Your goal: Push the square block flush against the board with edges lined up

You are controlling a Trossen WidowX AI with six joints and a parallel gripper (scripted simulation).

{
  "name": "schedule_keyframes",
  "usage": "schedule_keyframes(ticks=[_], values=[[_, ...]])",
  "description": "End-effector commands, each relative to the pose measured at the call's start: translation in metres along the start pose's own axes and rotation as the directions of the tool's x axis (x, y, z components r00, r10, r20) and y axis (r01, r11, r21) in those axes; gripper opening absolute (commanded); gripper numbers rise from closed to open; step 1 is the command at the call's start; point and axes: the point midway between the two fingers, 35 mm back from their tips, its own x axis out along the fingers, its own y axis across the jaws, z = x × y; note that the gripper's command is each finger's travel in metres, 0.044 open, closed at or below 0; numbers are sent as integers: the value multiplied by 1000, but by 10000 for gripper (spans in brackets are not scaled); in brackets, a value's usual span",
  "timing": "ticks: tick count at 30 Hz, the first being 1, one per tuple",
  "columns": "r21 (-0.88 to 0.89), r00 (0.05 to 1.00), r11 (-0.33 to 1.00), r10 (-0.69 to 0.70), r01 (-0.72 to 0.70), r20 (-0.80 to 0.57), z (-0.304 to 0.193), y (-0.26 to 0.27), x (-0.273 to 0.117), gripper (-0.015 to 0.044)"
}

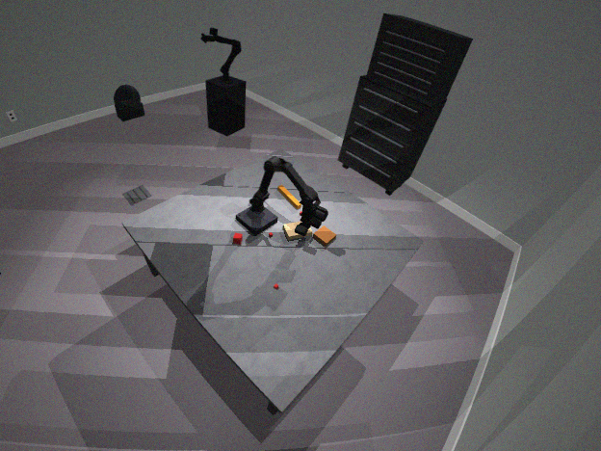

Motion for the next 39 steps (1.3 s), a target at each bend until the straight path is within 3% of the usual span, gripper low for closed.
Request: schedule_keyframes(ticks=[1,10,19,26,31,39], values=[[-141,1000,990,-11,9,-11,6,17,1,0],[-434,999,901,-32,15,-32,16,59,5,0],[-683,997,730,-57,10,-47,19,102,9,0],[-699,997,715,-59,9,-47,19,105,13,0],[-698,997,716,-60,10,-47,18,102,64,0],[-698,997,716,-60,10,-48,16,99,63,0]])
